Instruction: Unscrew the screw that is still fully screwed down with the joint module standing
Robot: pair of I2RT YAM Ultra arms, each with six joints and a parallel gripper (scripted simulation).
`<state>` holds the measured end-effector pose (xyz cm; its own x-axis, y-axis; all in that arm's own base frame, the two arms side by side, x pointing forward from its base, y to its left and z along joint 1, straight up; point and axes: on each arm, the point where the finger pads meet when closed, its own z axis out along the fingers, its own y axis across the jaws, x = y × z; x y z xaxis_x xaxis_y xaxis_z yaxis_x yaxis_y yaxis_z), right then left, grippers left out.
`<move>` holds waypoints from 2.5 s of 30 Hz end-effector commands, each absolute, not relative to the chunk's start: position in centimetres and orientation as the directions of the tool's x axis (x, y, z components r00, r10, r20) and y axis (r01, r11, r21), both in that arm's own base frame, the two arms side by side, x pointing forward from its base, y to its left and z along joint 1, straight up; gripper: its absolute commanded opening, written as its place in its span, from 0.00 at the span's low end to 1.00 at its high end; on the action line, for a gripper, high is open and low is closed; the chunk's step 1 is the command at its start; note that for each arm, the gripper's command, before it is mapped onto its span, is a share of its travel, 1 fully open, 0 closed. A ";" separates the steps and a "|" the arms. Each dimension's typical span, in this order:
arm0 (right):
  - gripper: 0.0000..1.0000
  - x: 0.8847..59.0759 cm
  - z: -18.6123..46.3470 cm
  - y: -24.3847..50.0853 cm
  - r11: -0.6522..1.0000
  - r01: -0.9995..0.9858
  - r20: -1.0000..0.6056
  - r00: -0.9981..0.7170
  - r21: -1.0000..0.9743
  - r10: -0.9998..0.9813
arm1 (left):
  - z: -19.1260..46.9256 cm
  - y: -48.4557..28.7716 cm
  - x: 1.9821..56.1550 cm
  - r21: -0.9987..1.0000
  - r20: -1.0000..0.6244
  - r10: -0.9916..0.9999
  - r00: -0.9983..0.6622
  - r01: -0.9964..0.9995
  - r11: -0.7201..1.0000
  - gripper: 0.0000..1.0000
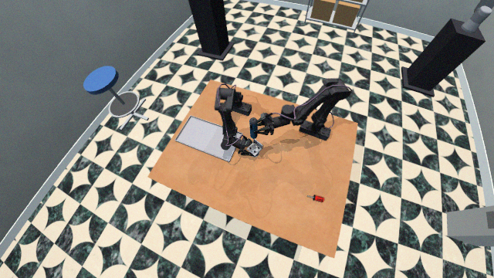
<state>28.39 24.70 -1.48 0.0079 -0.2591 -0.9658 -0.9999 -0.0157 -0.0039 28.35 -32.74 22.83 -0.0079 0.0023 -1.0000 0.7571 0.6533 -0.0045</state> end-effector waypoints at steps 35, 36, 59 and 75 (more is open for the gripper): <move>0.59 28.7 -0.9 24.9 -0.022 -1.000 -0.968 0.024 -0.019 -0.249 | 31.1 -32.6 28.6 0.000 -0.981 -0.148 0.129 0.756 0.655 0.42; 0.59 28.7 -0.9 24.9 -0.022 -1.000 -0.968 0.024 -0.019 -0.249 | 31.2 -32.6 28.6 0.000 -0.981 -0.148 0.129 0.756 0.655 0.42; 0.59 28.7 -0.9 24.9 -0.022 -1.000 -0.968 0.024 -0.019 -0.249 | 31.7 -32.6 28.6 0.000 -0.981 -0.148 0.129 0.756 0.655 0.42; 0.59 28.7 -0.9 24.9 -0.022 -1.000 -0.968 0.024 -0.019 -0.249 | 31.7 -31.9 28.0 0.000 -0.981 -0.148 0.128 0.756 0.655 0.42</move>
<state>28.39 24.70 -1.48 0.0079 -0.2591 -0.9658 -0.9999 -0.0157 -0.0039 28.27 -32.65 25.52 0.0093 -0.0177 -0.9998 0.7572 0.6532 -0.0045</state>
